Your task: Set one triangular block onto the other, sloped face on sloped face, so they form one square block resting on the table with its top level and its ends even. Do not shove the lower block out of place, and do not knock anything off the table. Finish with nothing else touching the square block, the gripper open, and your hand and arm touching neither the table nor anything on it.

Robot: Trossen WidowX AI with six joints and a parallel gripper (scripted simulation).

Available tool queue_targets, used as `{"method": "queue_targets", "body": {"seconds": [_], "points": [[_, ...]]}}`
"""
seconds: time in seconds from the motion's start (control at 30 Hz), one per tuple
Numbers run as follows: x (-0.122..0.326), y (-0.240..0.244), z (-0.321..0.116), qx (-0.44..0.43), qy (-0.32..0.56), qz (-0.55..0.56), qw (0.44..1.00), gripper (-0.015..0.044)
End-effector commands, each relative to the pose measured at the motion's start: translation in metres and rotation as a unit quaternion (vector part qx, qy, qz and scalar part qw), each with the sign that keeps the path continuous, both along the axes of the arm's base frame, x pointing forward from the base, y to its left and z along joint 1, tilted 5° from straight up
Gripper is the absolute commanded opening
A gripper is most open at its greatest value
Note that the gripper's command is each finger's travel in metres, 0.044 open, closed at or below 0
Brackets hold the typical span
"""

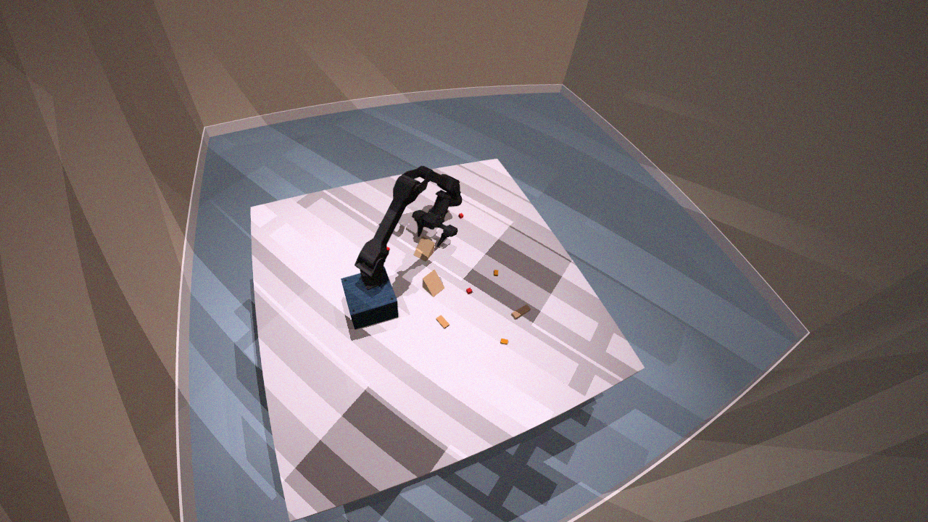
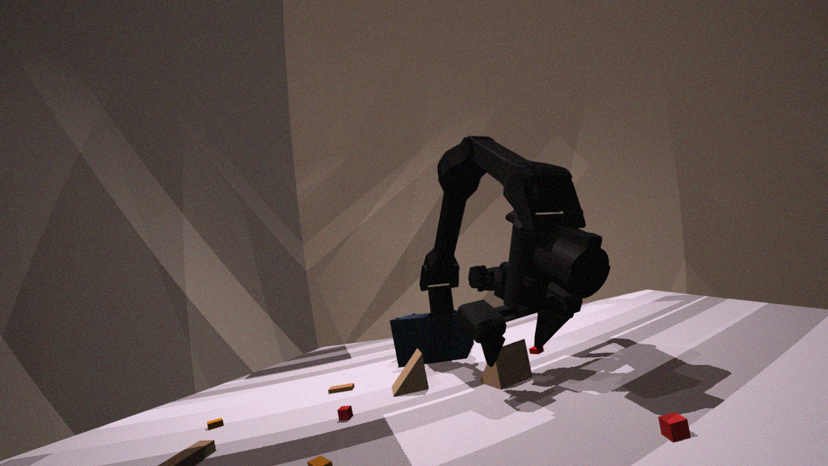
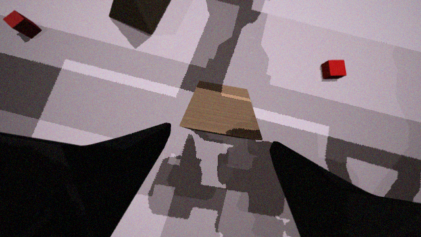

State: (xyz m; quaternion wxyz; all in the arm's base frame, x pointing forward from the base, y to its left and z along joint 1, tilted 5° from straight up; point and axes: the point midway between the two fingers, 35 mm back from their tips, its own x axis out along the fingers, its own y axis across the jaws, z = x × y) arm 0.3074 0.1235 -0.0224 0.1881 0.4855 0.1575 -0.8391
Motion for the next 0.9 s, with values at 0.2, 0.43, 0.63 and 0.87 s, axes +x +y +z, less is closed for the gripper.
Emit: {"method": "queue_targets", "body": {"seconds": [0.2, 0.43, 0.63, 0.87], "points": [[-0.008, -0.005, -0.014, -0.004, 0.005, 0.002, 1.0, 0.044], [-0.015, -0.008, -0.023, -0.006, 0.008, 0.001, 1.0, 0.044], [-0.021, -0.01, -0.031, -0.007, 0.011, 0.001, 1.0, 0.044], [-0.024, -0.011, -0.034, -0.008, 0.013, 0.001, 1.0, 0.0361]]}}
